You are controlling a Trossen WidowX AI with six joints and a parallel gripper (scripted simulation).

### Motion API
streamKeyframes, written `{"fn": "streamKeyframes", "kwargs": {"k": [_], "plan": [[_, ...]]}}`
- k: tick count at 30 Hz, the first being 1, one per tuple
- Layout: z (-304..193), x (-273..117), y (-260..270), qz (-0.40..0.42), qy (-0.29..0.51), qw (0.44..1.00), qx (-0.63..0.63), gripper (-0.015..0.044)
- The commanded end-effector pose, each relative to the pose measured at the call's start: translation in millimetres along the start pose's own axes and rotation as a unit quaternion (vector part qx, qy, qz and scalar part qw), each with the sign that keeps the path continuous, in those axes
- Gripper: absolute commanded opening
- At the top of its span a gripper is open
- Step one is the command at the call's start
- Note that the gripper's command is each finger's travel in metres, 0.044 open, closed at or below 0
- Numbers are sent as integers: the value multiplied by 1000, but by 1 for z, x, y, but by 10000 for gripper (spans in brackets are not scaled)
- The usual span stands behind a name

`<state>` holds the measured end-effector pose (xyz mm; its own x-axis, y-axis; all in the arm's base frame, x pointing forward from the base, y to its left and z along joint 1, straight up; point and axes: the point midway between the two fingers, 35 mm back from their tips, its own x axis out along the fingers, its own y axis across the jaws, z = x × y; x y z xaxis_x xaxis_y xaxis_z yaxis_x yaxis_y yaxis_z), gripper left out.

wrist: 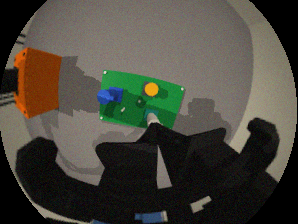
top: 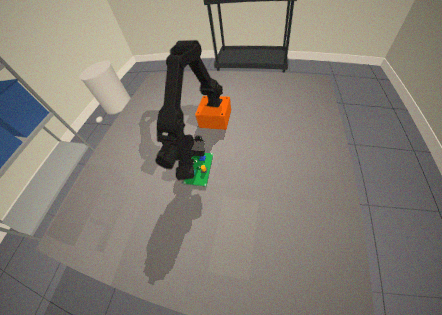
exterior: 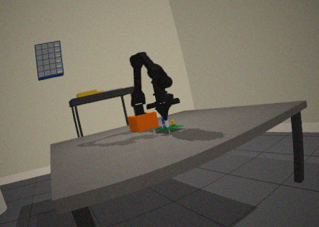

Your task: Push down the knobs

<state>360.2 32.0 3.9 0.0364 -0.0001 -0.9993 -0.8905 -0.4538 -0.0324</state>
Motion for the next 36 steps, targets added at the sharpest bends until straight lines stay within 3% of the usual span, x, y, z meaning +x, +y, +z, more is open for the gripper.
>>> {"fn": "streamKeyframes", "kwargs": {"k": [1,32,36], "plan": [[0,14,-2,3,-3,1000,-2,0],[-1,-23,-2,3,-3,1000,-2,0],[0,-17,-1,6,-3,1000,0,105]]}}
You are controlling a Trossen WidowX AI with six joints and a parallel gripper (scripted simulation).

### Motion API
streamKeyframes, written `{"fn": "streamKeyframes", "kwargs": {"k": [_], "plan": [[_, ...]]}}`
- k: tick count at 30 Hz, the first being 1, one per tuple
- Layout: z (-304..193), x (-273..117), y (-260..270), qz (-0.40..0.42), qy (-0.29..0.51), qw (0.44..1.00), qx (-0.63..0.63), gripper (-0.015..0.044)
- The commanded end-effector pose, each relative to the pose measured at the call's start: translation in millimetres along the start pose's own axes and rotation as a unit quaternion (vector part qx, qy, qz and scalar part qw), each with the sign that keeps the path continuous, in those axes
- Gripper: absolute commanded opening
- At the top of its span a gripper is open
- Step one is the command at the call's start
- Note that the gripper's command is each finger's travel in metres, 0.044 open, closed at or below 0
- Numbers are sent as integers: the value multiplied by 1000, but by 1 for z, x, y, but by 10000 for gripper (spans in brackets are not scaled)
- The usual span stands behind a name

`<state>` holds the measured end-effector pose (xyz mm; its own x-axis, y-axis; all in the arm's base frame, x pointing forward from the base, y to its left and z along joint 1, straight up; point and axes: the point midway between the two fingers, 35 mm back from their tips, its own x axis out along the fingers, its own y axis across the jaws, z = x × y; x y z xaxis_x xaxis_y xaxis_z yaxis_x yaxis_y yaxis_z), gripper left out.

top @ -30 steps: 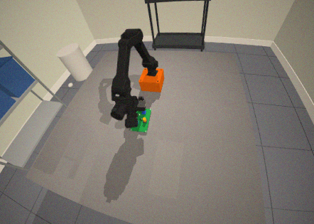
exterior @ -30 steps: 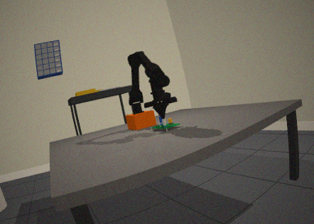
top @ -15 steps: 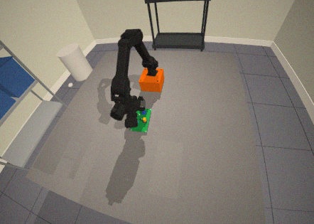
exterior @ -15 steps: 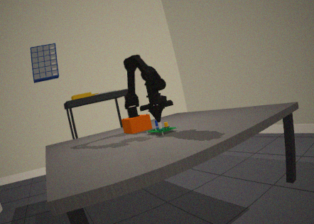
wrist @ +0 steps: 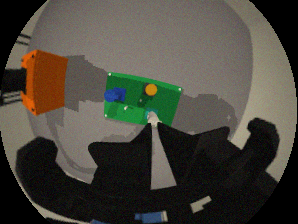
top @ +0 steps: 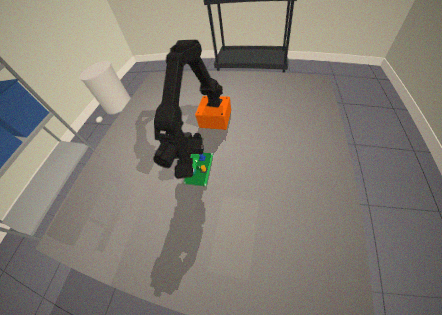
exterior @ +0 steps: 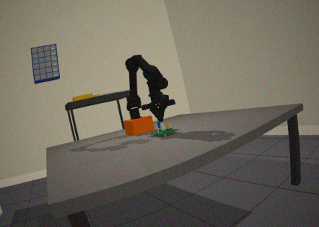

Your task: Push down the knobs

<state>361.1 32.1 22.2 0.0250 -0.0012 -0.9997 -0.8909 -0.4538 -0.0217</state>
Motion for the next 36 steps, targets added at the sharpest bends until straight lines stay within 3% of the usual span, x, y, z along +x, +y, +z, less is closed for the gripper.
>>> {"fn": "streamKeyframes", "kwargs": {"k": [1,6,13,20,36], "plan": [[0,1,0,1,0,1000,0,131],[4,-2,7,1,-1,1000,0,262],[39,-27,79,2,-2,1000,-1,440],[70,-27,149,3,-3,1000,-2,440],[71,-26,151,3,-3,1000,-2,440]]}}
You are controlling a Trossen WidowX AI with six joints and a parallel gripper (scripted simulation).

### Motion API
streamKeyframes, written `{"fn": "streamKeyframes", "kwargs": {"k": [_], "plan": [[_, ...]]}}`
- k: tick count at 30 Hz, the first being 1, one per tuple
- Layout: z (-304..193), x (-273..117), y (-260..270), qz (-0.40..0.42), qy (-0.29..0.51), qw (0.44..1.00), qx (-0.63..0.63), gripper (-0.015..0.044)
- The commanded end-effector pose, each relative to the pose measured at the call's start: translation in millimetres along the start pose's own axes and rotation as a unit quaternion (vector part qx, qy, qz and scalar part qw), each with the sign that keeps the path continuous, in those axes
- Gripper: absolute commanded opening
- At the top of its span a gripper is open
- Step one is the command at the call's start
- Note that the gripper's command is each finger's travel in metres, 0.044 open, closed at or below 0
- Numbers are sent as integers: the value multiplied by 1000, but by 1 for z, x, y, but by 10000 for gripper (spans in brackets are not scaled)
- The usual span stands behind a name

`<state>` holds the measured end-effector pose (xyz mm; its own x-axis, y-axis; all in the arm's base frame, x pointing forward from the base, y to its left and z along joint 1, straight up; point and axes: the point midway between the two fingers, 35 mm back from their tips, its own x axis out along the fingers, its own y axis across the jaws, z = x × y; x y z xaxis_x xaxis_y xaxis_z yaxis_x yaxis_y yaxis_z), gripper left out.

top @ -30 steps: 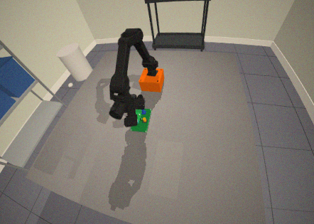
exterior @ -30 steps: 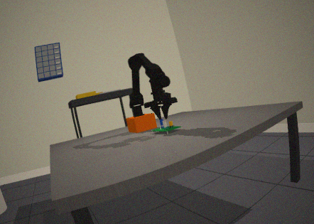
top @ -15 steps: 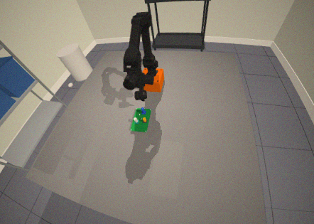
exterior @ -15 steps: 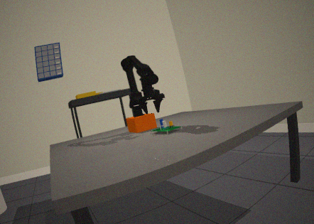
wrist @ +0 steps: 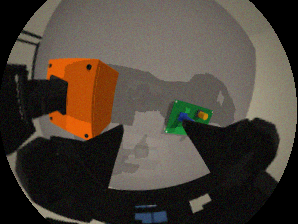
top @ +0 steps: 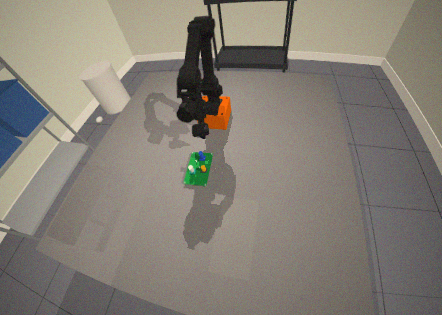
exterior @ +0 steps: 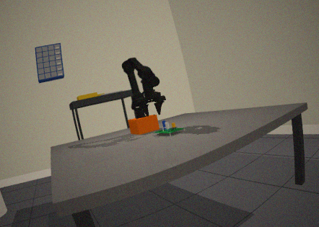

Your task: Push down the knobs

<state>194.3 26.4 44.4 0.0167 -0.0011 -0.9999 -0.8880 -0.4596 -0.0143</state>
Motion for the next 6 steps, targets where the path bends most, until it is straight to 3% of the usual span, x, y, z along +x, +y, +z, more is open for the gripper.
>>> {"fn": "streamKeyframes", "kwargs": {"k": [1,6], "plan": [[1,0,0,-1,-1,1000,2,440],[1,0,0,-1,-1,1000,2,440]]}}
